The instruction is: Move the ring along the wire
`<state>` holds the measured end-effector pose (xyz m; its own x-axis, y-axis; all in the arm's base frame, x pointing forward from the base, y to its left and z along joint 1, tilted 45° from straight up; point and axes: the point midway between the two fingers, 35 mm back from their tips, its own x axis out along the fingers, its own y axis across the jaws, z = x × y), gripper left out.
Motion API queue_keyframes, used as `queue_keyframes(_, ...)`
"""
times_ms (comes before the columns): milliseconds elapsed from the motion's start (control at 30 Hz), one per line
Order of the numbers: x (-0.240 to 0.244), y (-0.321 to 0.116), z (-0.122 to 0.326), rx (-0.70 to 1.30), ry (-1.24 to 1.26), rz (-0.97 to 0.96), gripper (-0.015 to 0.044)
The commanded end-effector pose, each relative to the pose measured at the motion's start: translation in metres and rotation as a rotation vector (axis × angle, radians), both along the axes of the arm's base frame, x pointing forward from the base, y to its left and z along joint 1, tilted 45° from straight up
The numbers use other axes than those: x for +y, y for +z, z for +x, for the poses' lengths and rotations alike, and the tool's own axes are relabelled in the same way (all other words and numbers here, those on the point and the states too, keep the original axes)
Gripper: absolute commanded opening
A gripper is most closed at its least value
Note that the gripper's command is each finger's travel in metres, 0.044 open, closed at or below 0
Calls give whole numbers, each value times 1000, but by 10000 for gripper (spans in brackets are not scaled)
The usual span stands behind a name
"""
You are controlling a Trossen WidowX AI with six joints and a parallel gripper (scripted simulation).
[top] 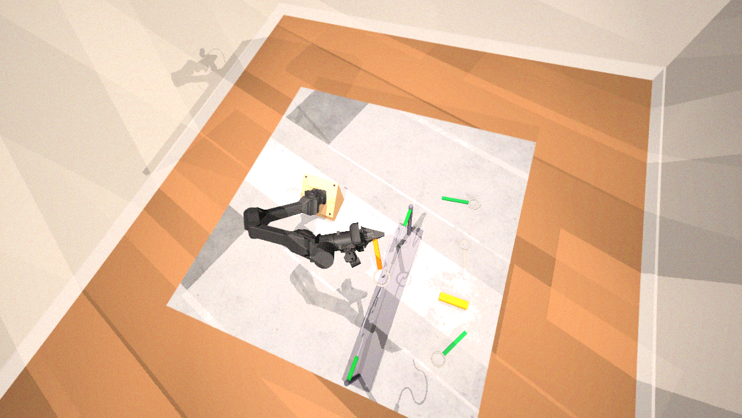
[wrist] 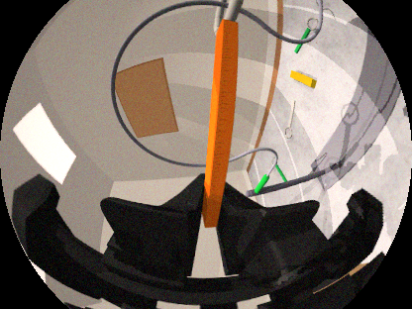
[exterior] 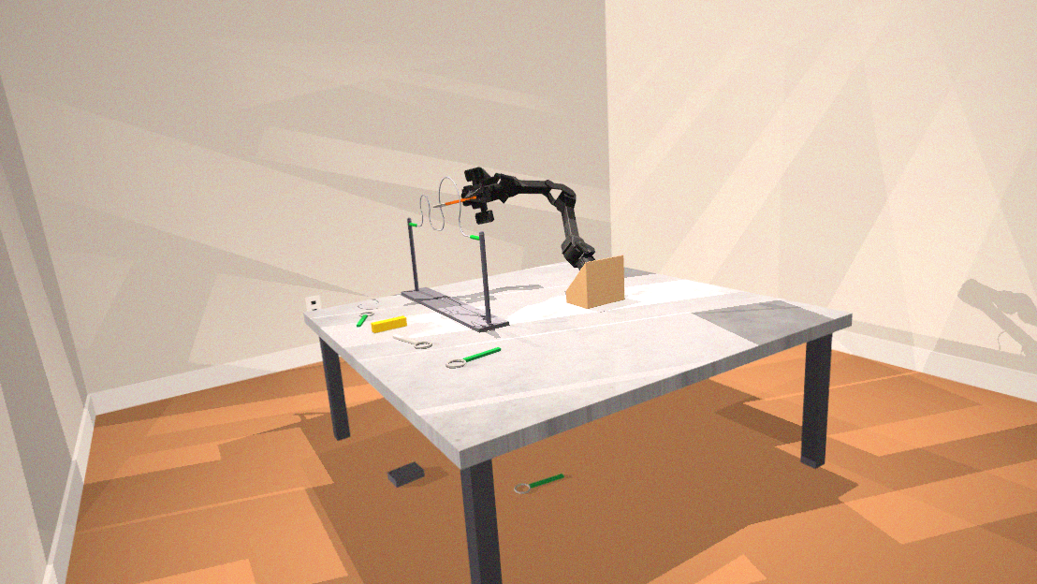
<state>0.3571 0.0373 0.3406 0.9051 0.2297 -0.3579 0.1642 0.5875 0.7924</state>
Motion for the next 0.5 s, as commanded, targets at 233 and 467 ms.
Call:
queue_keyframes(233,-2,-3,1,16,1,-142,-150)
queue_keyframes(467,-3,-5,1,27,0,-229,-150)
